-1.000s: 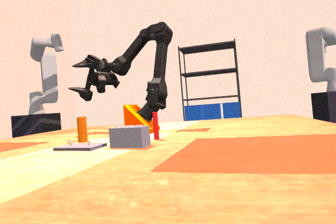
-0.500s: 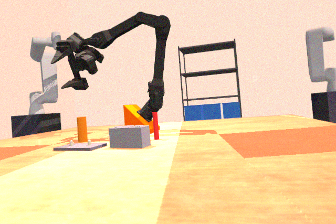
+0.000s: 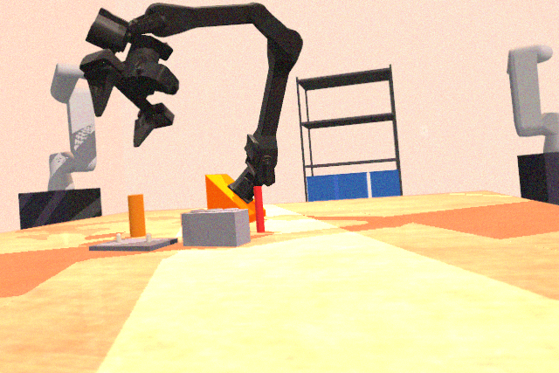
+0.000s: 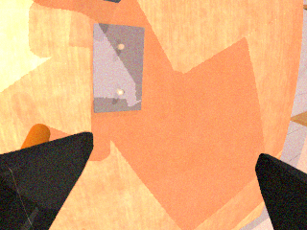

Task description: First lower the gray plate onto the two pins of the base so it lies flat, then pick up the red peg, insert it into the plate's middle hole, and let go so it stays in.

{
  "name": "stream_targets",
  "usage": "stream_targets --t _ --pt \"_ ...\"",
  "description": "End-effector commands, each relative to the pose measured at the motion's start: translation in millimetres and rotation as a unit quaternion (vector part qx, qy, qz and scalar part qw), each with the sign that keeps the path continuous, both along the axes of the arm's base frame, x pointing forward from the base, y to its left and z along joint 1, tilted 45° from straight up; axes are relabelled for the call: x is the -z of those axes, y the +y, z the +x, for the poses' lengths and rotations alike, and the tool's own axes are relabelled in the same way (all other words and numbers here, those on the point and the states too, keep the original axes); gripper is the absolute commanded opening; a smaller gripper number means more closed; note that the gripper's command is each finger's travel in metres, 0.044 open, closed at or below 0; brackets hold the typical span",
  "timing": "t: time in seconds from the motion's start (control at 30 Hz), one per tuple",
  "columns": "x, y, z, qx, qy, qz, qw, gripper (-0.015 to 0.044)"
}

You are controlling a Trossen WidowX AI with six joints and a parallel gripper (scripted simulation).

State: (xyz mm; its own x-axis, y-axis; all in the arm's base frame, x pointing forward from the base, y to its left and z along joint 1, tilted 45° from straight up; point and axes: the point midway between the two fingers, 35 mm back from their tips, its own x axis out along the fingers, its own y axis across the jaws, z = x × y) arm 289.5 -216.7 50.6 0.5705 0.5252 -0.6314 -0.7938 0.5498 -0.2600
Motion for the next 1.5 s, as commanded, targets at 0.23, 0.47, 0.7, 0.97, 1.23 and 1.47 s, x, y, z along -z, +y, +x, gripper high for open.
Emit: stream_targets --t 0.23,0.47,0.7,0.97,1.23,1.47 --pt "-80.4 121.1 46.3 -0.132 0.161 0.045 0.977 0.0440" --pt "-94.2 143.6 47.0 -0.156 0.194 0.047 0.967 0.0440" --pt "-70.8 165.6 52.4 -0.157 0.193 0.046 0.968 0.0440" --pt "-46.3 186.7 54.2 -0.159 0.191 0.046 0.968 0.0440" --pt "-35.8 197.3 55.8 -0.159 0.191 0.046 0.968 0.0440" --pt "-29.2 203.3 57.4 -0.159 0.191 0.046 0.968 0.0440"
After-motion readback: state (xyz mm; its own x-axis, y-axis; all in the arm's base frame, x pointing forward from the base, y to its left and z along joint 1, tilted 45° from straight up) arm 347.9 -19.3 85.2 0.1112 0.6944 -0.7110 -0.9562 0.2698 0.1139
